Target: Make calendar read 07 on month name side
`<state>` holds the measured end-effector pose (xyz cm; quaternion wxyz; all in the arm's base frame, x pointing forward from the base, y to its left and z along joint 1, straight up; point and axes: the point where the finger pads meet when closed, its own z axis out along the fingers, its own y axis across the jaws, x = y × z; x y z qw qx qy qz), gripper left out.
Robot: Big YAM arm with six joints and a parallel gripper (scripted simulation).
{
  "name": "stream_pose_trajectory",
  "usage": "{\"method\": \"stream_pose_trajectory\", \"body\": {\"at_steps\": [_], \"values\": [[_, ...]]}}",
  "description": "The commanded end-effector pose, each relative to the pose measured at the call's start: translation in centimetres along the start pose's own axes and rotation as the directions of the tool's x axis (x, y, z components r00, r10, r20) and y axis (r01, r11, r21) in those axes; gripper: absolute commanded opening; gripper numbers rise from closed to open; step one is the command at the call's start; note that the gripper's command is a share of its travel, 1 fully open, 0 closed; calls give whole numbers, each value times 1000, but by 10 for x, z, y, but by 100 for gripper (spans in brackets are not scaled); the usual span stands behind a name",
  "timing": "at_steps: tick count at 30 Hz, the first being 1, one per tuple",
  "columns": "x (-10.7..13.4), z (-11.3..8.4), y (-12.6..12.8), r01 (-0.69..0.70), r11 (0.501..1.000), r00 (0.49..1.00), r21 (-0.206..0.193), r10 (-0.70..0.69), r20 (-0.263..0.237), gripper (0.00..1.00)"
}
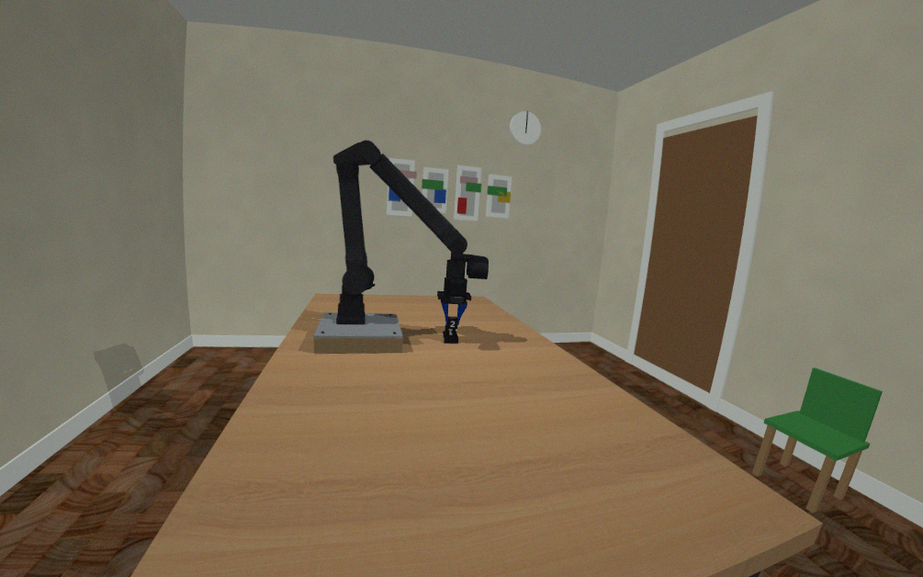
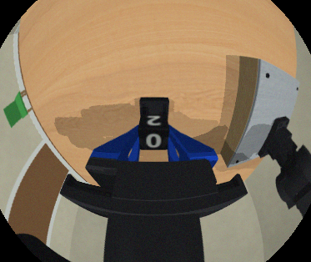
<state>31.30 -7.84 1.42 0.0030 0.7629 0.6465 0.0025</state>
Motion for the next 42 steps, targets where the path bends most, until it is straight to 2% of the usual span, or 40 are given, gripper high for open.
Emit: {"method": "stream_pose_trajectory", "body": {"at_steps": [1,35,42], "values": [[1,-8,9,-2,1000,1000,-28,2,5,28],[1,-7,4,-1,1000,1000,-25,1,5,28],[0,-10,8,0,999,1000,-38,0,6,28]]}}
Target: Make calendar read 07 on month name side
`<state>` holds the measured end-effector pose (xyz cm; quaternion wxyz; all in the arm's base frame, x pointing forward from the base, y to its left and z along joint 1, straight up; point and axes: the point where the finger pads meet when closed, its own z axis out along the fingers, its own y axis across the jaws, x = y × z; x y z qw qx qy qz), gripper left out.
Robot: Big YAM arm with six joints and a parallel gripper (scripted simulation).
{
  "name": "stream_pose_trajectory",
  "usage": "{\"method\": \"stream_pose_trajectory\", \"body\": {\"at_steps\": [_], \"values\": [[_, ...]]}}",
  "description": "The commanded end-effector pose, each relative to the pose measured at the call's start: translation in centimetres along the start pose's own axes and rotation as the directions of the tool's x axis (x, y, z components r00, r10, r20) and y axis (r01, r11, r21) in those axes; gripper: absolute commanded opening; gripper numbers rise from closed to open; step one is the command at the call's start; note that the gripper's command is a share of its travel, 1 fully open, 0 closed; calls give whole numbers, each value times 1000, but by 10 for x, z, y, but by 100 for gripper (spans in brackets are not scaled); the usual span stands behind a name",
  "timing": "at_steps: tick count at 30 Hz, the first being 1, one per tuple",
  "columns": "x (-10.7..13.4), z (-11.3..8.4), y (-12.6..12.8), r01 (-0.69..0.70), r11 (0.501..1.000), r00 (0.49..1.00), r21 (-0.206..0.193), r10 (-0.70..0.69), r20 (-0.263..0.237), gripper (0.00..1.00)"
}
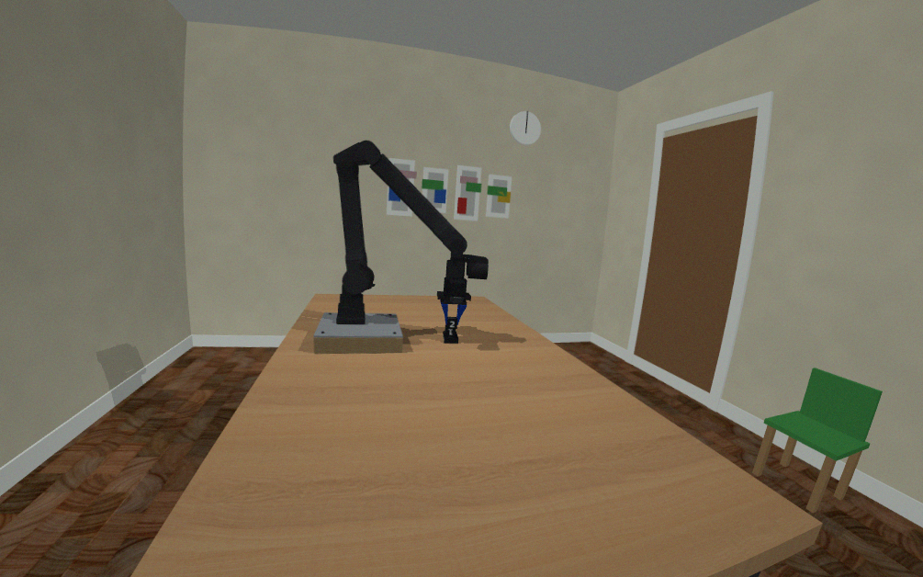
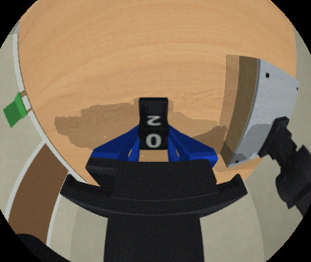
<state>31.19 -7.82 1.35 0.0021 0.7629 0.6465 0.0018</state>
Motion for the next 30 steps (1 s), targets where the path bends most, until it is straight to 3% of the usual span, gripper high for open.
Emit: {"method": "stream_pose_trajectory", "body": {"at_steps": [1,30], "values": [[0,-11,9,0,999,1000,-40,0,6,28],[0,-5,8,0,1000,1000,-31,0,6,28]]}}
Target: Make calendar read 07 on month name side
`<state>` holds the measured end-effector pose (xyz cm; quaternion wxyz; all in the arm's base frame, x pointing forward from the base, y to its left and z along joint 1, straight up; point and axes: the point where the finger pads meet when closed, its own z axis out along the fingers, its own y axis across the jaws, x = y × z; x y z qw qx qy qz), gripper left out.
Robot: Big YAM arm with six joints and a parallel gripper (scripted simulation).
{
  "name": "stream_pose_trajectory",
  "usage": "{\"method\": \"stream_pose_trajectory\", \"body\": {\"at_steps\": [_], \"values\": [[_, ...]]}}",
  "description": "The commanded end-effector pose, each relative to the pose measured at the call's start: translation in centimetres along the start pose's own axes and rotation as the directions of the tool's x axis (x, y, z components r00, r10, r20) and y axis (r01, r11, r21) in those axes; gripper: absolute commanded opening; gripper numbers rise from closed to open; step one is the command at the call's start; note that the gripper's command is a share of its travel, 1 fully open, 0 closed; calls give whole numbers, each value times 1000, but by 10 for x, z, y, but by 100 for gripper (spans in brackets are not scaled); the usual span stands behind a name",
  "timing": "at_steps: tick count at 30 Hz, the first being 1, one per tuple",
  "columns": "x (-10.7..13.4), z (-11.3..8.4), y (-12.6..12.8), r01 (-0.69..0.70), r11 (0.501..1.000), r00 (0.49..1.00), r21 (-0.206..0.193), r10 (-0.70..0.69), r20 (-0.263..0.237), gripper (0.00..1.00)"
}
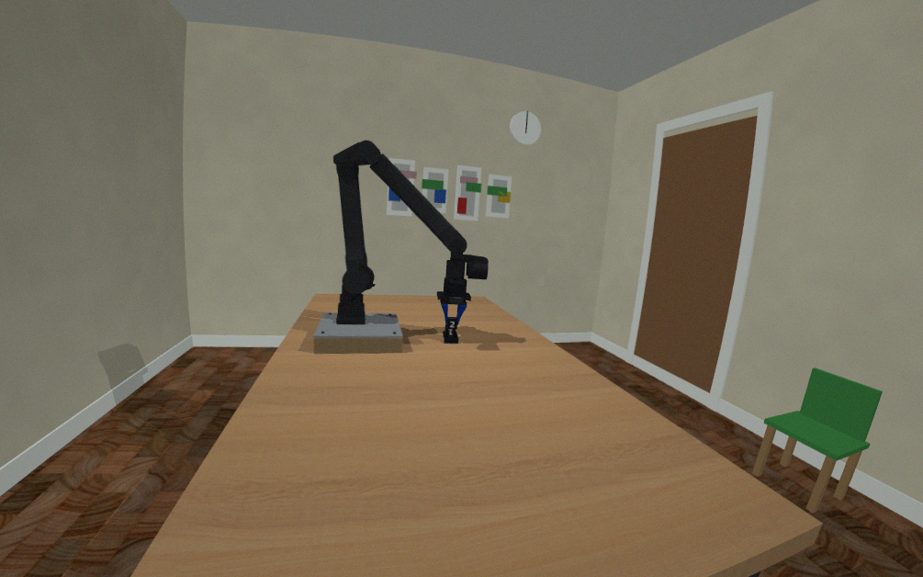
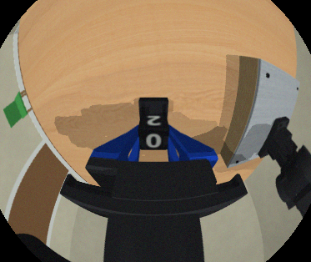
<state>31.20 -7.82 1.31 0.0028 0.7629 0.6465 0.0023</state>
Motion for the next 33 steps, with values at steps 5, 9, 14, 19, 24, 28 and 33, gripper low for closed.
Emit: {"method": "stream_pose_trajectory", "body": {"at_steps": [5,9,14,19,24,28,33], "values": [[0,1,6,0,1000,1000,-15,0,4,28],[0,6,3,0,1000,1000,-8,0,4,28],[0,10,3,0,1000,1000,-8,0,4,28],[0,12,7,0,1000,1000,-14,0,4,28],[-1,11,15,0,1000,1000,-31,0,6,28],[0,20,4,0,1000,1000,-9,0,4,28],[0,21,6,0,1000,1000,-17,0,5,28]]}}
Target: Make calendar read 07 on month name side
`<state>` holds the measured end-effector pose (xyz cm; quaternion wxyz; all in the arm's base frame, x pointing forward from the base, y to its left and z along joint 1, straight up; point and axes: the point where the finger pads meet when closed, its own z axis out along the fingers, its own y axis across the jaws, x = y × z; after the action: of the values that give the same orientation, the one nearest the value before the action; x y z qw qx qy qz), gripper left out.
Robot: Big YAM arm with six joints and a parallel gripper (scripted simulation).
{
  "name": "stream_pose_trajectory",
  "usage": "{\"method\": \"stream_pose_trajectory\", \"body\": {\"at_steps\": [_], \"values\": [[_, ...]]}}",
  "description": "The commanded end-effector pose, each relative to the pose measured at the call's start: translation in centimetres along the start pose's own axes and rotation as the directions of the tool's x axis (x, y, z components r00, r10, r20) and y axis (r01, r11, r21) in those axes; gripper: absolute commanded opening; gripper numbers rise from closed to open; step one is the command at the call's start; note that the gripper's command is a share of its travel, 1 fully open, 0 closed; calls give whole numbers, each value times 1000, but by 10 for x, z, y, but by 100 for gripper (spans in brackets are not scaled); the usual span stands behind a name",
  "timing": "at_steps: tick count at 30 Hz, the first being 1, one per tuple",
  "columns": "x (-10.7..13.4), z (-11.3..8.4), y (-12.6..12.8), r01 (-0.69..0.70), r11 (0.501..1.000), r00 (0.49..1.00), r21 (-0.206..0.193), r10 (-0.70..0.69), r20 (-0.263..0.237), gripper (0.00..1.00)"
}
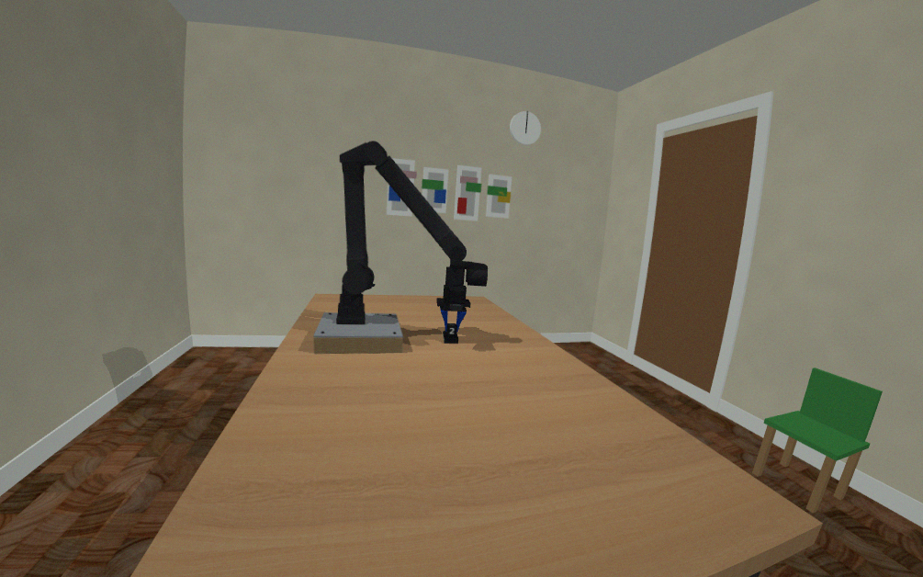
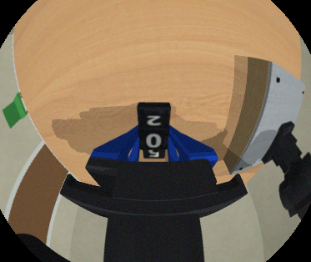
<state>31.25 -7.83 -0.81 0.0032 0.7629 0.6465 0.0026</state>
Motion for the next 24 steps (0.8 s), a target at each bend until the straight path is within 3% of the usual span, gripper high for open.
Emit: {"method": "stream_pose_trajectory", "body": {"at_steps": [1,24], "values": [[0,0,5,0,1000,1000,-16,0,4,28],[0,2,5,0,1000,1000,-12,0,4,28]]}}
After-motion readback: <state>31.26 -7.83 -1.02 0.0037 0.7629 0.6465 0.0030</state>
